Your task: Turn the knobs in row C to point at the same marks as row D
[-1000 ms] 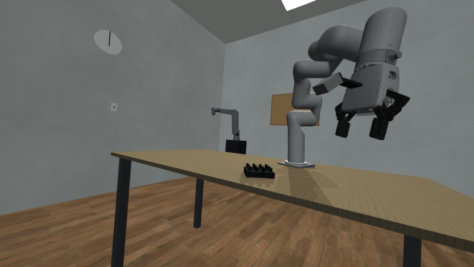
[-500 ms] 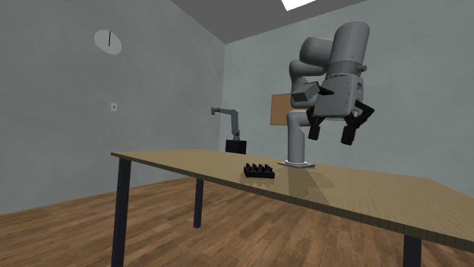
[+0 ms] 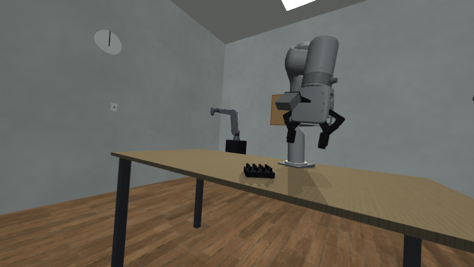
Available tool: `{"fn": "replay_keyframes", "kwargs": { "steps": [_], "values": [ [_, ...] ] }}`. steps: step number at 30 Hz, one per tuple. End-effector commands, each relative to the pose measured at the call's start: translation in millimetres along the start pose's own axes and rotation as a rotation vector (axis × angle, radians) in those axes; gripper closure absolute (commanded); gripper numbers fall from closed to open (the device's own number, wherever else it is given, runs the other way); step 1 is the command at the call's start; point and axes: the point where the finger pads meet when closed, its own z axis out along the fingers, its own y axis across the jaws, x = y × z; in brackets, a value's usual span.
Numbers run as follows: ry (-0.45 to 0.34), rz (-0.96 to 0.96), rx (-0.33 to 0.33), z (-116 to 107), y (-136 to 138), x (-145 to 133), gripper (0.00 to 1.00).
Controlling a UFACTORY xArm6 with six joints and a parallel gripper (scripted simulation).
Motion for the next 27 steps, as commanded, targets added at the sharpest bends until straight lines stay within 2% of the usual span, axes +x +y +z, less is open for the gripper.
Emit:
{"fn": "replay_keyframes", "kwargs": {
  "steps": [1,6,7,10,14,17,21,23,24,27],
  "values": [
    [-0.01,-0.134,0.028,7.5,28.7,-0.2,0.0],
    [-0.014,-0.185,0.033,11.5,40.2,-1.6,0.0],
    [-0.019,-0.241,0.038,16.0,53.0,-3.7,0.0],
    [-0.019,-0.247,0.038,16.5,54.4,-3.9,0.0],
    [-0.026,-0.349,0.049,24.5,77.5,-9.0,0.0],
    [-0.026,-0.355,0.05,25.0,78.8,-9.3,0.0],
    [-0.03,-0.451,0.06,32.6,100.4,-15.5,0.0],
    [-0.03,-0.451,0.06,32.6,100.4,-15.5,0.0],
    [-0.031,-0.499,0.066,36.4,111.1,-19.1,0.0],
    [-0.031,-0.504,0.067,36.8,112.3,-19.6,0.0]
  ]
}}
